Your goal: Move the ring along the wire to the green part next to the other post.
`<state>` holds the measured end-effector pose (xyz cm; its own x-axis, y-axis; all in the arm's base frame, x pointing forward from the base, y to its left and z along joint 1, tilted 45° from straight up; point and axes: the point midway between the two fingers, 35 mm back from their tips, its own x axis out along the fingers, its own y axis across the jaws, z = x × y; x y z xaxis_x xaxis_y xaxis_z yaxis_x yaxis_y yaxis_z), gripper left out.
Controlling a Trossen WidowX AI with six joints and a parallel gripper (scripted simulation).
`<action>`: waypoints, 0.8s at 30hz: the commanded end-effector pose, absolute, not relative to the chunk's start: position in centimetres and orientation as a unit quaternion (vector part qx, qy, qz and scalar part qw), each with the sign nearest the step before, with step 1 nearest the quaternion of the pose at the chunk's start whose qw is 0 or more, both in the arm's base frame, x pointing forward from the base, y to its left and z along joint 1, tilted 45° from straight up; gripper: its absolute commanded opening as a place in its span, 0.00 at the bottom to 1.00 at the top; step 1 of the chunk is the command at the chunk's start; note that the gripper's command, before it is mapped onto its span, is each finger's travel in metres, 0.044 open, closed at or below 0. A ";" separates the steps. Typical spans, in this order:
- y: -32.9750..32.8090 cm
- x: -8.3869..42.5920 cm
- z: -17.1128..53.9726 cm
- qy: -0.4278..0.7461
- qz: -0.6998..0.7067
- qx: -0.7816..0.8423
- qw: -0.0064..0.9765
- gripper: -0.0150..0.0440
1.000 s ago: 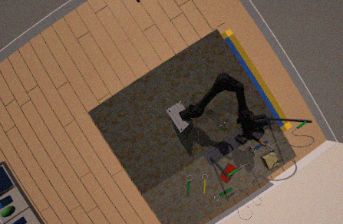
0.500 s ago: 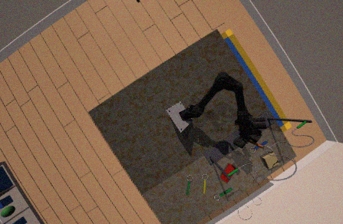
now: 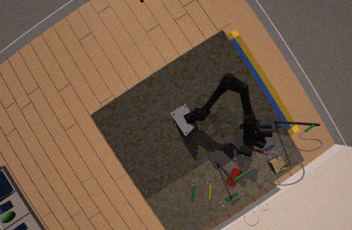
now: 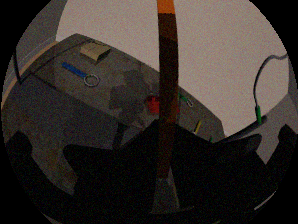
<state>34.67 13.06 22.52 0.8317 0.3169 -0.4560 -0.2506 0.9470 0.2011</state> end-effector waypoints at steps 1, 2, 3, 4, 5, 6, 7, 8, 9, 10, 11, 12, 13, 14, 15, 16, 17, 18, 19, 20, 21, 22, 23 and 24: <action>11.5 34.9 22.8 0.244 0.134 0.018 0.960 0.00; 11.1 34.9 22.8 0.244 0.130 0.005 0.961 0.00; 10.8 35.0 22.8 0.244 0.127 -0.007 0.961 0.00; 10.4 35.0 22.8 0.244 0.124 -0.019 0.962 0.00; 10.0 35.1 22.8 0.243 0.121 -0.031 0.962 0.00; 9.7 35.1 22.8 0.243 0.117 -0.043 0.962 0.00; 9.3 35.2 22.9 0.243 0.114 -0.055 0.962 0.00; 9.0 35.2 22.9 0.243 0.111 -0.067 0.961 0.00; 8.6 35.3 23.0 0.242 0.107 -0.079 0.961 0.00; 8.3 35.3 23.0 0.242 0.104 -0.091 0.960 0.00; 7.9 35.4 23.1 0.242 0.101 -0.103 0.960 0.00; 7.6 35.4 23.2 0.241 0.097 -0.116 0.959 0.00; 7.2 35.5 23.3 0.241 0.094 -0.128 0.958 0.00; 6.9 35.5 23.4 0.240 0.090 -0.140 0.956 0.00; 6.5 35.6 23.5 0.240 0.087 -0.152 0.955 0.00; 6.2 35.6 23.6 0.239 0.084 -0.164 0.953 0.00; 5.9 35.7 23.7 0.238 0.080 -0.175 0.952 0.00; 5.6 35.7 23.8 0.238 0.077 -0.186 0.950 0.00; 5.3 35.7 23.9 0.237 0.074 -0.196 0.949 0.00; 5.0 35.8 24.1 0.237 0.071 -0.207 0.947 0.00; 4.7 35.8 24.2 0.236 0.068 -0.219 0.944 0.00; 4.4 35.9 24.4 0.235 0.064 -0.230 0.942 0.00; 4.1 35.9 24.5 0.234 0.061 -0.240 0.940 0.00; 3.9 35.9 24.6 0.234 0.059 -0.248 0.938 0.00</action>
<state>35.82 4.84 23.67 0.8734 0.0315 -0.4860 -0.2402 0.8960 -0.3735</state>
